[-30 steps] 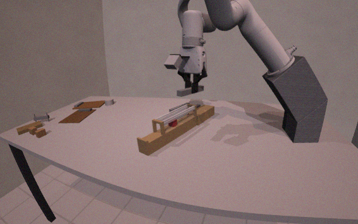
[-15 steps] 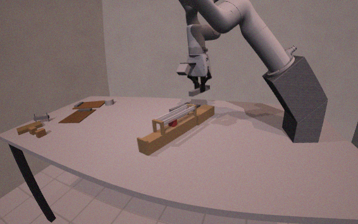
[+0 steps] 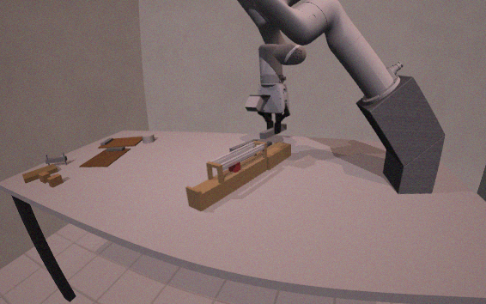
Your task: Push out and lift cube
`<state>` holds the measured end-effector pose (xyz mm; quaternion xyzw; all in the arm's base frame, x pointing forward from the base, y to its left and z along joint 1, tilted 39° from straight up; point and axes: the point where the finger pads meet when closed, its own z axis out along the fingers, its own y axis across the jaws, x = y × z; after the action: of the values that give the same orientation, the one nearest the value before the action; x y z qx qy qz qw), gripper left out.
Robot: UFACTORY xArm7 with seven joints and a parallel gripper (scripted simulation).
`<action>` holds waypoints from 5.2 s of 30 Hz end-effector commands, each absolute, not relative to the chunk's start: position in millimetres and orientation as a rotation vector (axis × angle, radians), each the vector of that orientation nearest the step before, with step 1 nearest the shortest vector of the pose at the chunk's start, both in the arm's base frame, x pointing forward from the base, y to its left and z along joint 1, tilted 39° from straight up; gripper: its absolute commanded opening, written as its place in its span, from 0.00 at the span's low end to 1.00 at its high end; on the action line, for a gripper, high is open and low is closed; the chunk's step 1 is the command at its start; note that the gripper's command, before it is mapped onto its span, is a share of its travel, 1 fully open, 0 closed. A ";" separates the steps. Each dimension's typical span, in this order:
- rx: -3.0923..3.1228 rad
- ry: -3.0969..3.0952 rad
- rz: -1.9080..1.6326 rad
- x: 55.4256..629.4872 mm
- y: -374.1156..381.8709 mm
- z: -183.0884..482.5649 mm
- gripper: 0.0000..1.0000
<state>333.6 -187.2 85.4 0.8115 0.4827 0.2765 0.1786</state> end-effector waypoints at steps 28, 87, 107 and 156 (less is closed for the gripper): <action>2.280 1.351 0.787 367.2 -190.2 45.1 0.00; 2.280 1.351 0.787 391.4 -135.5 62.4 0.00; 2.280 1.351 0.787 391.4 -135.5 62.4 0.38; 2.280 1.351 0.787 347.8 -133.1 115.7 0.38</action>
<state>347.7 -133.1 114.1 0.8091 0.4783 0.2802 0.1951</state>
